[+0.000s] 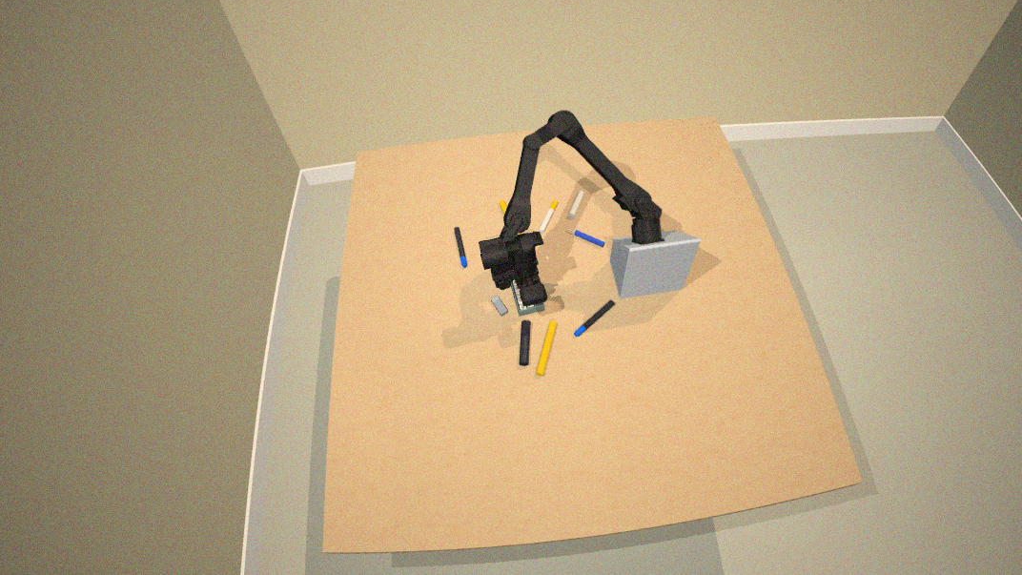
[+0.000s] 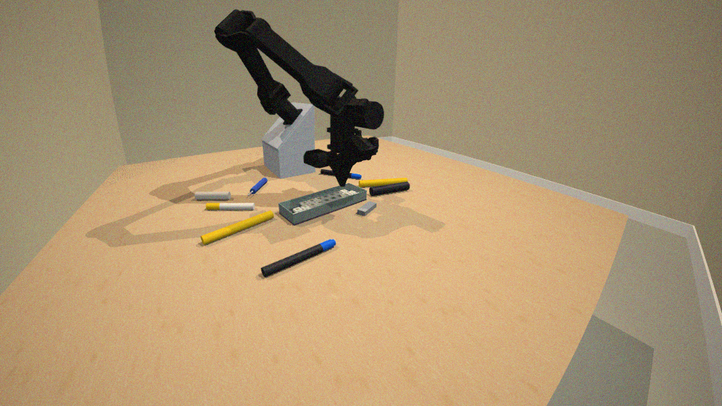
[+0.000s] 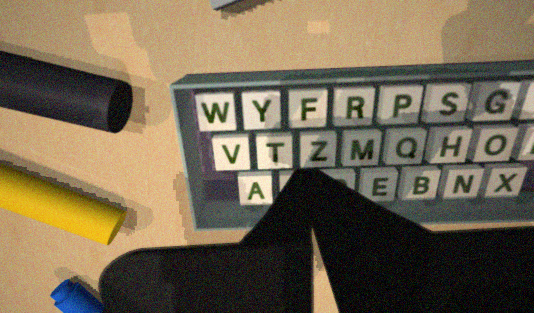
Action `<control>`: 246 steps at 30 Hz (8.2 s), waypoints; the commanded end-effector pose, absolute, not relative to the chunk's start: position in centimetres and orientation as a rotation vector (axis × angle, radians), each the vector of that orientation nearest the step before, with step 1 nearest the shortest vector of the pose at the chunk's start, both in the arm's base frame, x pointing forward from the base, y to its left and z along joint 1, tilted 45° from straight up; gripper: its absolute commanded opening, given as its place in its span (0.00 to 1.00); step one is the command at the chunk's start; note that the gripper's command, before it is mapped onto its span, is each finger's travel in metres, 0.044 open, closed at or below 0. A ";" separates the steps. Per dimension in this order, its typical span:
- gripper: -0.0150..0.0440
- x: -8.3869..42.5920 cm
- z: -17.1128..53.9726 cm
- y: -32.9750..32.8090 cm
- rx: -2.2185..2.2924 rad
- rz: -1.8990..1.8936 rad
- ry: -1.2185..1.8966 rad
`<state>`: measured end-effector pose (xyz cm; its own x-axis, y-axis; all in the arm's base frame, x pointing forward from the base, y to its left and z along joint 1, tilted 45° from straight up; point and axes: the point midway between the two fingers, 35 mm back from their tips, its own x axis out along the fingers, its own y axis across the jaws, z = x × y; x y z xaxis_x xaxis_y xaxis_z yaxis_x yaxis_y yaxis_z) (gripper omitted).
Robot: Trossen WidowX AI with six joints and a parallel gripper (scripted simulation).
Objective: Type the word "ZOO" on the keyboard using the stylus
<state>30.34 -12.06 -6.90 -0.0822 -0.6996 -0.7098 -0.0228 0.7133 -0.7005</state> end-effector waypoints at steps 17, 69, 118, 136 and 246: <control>0.25 30.4 1.0 -19.9 -0.601 -0.650 1.557; 0.25 27.6 -1.9 -8.6 -0.597 -0.644 1.559; 0.51 13.7 6.4 -20.6 -1.402 1.546 1.756; 0.51 11.6 7.6 -21.3 -1.508 1.966 1.475; 0.25 11.5 6.9 -21.9 -1.508 1.962 1.472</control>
